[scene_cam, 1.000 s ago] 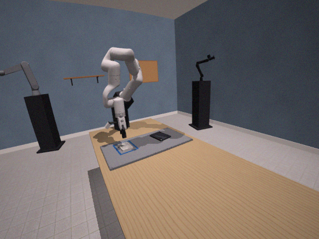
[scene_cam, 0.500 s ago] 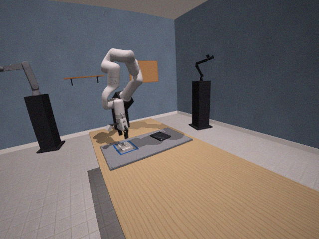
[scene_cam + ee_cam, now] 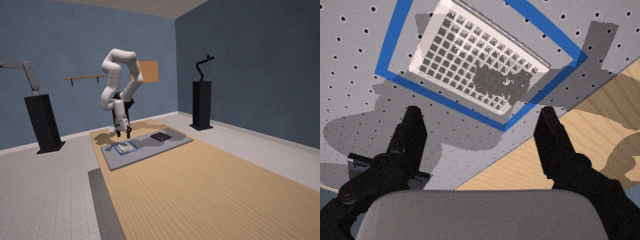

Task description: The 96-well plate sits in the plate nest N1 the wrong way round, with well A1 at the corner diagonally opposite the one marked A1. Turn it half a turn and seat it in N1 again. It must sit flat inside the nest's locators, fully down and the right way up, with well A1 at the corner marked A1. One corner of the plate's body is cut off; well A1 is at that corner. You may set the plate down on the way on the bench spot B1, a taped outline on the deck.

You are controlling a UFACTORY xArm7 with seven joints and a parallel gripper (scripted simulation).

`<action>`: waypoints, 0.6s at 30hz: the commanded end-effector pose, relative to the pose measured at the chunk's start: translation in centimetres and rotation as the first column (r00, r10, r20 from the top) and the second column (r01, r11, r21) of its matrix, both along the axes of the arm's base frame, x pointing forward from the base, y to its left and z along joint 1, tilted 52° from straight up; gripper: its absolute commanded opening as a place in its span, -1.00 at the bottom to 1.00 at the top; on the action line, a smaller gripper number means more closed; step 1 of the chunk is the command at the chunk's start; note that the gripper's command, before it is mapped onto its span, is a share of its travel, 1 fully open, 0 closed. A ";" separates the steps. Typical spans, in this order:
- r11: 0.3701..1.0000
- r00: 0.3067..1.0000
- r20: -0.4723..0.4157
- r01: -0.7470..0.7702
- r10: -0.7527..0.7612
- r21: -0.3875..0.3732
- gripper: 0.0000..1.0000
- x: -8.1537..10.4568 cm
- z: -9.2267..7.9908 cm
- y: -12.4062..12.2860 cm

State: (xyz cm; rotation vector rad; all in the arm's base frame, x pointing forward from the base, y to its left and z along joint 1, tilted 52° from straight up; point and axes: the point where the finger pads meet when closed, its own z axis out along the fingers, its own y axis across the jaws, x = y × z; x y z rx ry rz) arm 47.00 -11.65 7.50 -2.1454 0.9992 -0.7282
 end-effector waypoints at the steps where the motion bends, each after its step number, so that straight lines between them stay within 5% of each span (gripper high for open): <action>1: 0.990 0.995 0.063 -0.075 0.083 -0.121 1.00 0.0 0.0 -0.1; 18: 0.816 0.901 0.118 -0.314 0.417 -0.485 1.00 0.0 0.0 -0.1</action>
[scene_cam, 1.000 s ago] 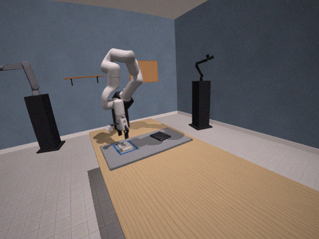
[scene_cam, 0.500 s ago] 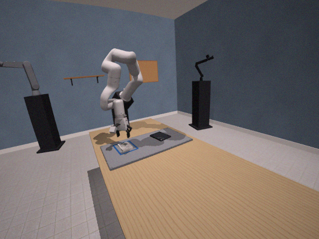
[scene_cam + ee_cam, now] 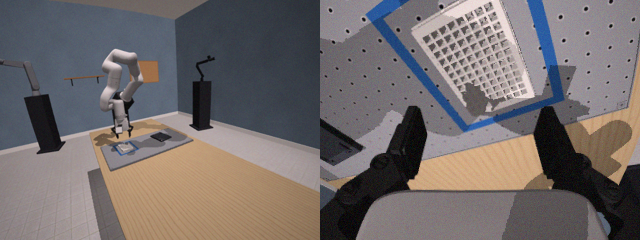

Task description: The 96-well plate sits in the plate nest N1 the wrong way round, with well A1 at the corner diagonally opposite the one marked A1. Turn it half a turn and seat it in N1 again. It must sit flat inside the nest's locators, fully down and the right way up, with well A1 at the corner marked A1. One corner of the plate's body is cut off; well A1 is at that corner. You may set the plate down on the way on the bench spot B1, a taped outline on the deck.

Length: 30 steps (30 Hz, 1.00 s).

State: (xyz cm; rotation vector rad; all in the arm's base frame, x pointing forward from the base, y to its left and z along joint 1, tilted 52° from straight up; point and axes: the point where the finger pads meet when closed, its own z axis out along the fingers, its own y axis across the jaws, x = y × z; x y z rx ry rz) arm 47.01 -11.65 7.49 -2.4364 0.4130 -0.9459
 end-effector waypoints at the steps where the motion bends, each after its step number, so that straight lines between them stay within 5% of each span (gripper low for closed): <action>1: 0.994 0.996 0.069 -0.047 0.054 -0.103 1.00 0.0 0.0 -0.1; 11: 0.911 0.951 0.128 -0.222 0.281 -0.348 1.00 0.0 0.0 -0.1; 30: 0.909 0.950 0.129 -0.224 0.284 -0.351 1.00 0.2 -0.2 0.0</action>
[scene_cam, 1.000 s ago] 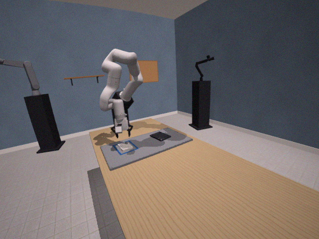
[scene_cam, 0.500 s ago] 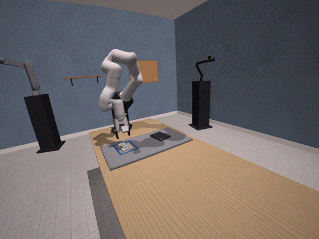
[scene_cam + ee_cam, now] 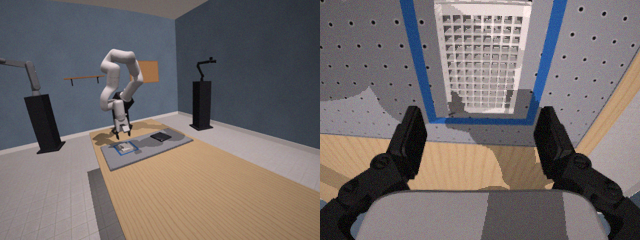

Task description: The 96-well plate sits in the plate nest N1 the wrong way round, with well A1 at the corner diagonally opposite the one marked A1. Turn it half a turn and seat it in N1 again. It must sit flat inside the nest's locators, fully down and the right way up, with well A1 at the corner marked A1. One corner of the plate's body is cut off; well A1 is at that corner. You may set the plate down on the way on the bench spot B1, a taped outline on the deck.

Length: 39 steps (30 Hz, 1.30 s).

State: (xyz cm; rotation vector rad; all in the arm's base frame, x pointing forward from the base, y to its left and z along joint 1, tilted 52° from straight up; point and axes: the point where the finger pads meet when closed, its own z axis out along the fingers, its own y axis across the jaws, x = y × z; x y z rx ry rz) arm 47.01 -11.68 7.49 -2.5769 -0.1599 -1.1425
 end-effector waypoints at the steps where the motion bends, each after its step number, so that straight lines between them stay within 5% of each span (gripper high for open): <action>1: 1.000 1.000 0.020 0.024 -0.024 -0.014 1.00 0.4 -0.3 0.1; 39: 1.000 1.000 0.020 0.024 -0.024 -0.014 1.00 4.2 -3.6 1.7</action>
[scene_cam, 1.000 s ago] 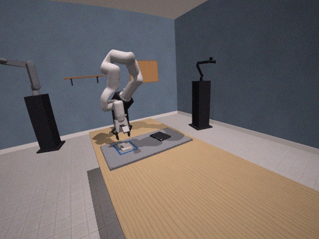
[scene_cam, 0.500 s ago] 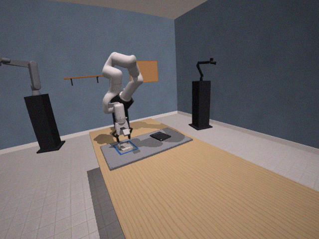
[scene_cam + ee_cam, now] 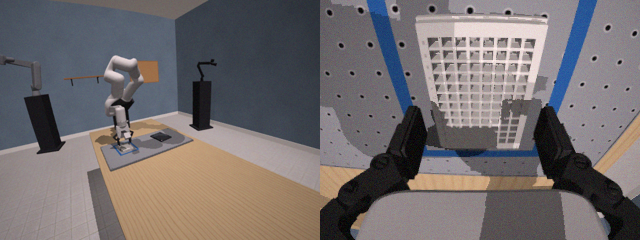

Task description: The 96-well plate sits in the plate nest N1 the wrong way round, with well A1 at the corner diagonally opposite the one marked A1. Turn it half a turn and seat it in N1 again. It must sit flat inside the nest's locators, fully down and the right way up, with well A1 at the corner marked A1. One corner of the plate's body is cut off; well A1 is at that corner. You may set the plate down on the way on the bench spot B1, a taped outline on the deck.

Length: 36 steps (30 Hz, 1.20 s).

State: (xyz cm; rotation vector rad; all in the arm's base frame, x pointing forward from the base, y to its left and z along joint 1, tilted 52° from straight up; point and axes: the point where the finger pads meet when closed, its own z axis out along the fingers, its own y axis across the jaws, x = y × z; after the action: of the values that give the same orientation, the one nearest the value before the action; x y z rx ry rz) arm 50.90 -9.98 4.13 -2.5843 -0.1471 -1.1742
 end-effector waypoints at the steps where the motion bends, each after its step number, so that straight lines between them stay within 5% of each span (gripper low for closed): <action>1: 1.000 1.000 0.002 0.005 -0.005 -0.003 1.00 0.4 -0.4 0.0; 36: 1.000 1.000 0.002 0.005 -0.005 -0.003 1.00 1.3 -1.1 0.4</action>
State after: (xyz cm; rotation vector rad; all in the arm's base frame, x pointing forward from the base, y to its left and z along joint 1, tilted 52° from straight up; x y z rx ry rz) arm 52.11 -9.47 3.11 -2.5854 -0.1450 -1.1779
